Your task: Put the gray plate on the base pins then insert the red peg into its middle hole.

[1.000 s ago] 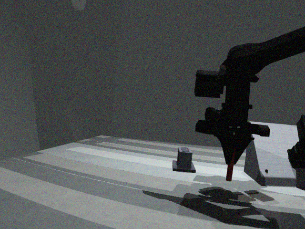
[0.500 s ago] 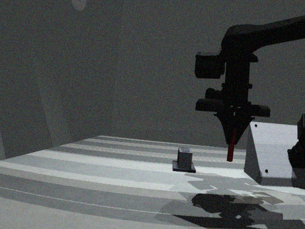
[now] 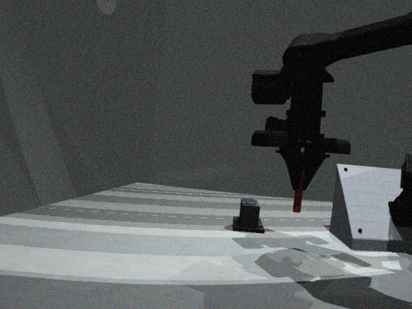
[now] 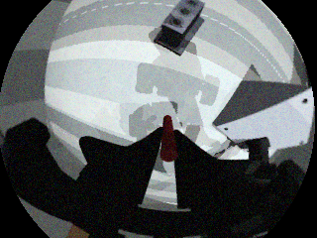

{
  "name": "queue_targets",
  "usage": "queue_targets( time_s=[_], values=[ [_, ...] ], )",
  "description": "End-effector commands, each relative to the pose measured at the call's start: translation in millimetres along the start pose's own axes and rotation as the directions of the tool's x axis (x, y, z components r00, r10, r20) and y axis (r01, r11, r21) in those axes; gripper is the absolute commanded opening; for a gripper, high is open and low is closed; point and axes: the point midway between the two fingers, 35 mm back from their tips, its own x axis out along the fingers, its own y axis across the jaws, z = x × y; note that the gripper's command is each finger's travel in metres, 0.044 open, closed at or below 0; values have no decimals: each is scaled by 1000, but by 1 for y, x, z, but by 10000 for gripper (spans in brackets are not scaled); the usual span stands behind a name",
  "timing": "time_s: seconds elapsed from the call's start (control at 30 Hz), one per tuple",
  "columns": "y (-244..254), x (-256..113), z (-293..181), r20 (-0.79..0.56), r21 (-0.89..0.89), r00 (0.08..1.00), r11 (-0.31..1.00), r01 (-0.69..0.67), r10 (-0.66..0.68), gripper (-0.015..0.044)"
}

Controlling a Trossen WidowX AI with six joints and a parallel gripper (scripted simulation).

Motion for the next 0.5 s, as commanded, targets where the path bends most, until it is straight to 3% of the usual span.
queue_targets(
  time_s=[0.0, 0.47],
  values=[
    [4, -2, 11, 6, -5, 1000, 1000, -1, 1, 0],
    [13, -6, 52, 9, -6, 1000, 1000, -1, 1, 0]
  ],
)
